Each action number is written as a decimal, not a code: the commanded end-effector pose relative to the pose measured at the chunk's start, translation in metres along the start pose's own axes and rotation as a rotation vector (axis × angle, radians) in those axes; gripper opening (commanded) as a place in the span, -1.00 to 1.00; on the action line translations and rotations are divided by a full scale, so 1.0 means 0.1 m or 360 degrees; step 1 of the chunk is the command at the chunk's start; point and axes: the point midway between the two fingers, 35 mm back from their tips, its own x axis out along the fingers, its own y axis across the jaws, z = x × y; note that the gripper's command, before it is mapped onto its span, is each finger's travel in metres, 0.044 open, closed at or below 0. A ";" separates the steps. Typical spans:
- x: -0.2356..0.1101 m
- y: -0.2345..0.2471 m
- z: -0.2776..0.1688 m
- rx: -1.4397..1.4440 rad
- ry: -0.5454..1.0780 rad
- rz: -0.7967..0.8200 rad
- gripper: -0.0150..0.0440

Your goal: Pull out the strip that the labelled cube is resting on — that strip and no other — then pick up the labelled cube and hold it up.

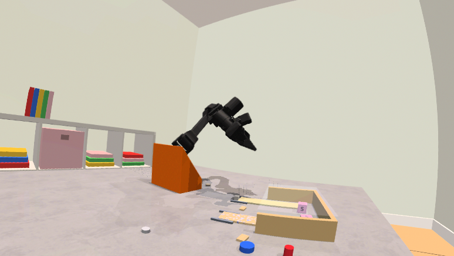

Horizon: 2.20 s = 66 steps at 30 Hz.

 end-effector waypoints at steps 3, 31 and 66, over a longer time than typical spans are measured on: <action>-0.36 -0.56 -0.41 0.0407 -0.0043 -0.0242 0.86; 0.54 -1.56 -0.51 0.0221 0.0854 -0.0192 -0.49; 1.06 -1.75 -1.24 0.0082 0.1440 0.0172 -0.49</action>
